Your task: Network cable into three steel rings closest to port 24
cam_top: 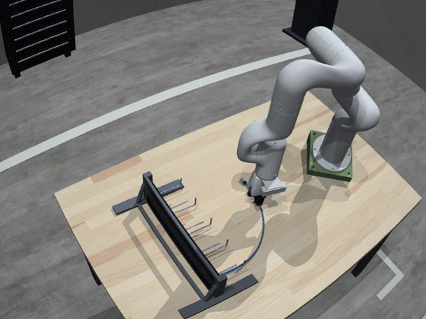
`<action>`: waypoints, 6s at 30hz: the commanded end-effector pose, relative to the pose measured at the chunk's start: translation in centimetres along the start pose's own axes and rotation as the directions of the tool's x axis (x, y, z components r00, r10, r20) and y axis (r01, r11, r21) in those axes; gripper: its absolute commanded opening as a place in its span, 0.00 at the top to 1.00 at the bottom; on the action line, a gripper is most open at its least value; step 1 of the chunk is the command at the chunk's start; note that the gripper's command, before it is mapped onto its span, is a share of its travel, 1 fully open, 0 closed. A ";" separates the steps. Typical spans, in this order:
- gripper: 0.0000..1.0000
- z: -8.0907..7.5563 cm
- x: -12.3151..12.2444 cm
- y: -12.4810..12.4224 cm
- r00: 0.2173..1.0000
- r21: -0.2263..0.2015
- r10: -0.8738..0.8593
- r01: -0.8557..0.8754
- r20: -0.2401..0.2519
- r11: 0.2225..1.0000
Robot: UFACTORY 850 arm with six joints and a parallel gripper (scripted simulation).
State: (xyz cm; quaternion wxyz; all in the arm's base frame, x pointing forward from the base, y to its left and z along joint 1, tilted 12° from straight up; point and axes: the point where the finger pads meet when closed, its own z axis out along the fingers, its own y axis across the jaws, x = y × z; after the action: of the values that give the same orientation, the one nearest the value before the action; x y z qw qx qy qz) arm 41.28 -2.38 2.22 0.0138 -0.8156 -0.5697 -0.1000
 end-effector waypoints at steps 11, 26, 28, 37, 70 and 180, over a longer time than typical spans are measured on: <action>1.00 0.0 0.0 0.1 1.000 -0.001 0.000 0.000 0.000 1.000; 1.00 0.0 0.0 0.1 1.000 -0.001 0.000 0.000 0.000 1.000; 1.00 0.0 0.0 0.1 1.000 -0.001 0.000 0.000 0.000 1.000; 1.00 -0.1 0.0 0.1 1.000 -0.001 0.000 0.000 0.000 1.000; 1.00 -2.8 0.0 0.1 1.000 -0.001 0.000 0.000 0.000 1.000; 1.00 -16.6 0.2 11.8 0.996 -0.006 -0.088 0.088 -0.020 0.996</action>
State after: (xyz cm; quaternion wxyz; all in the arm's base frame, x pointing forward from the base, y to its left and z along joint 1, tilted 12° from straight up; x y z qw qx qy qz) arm 46.82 -7.42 19.26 0.0114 -0.7960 -0.5952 -0.1095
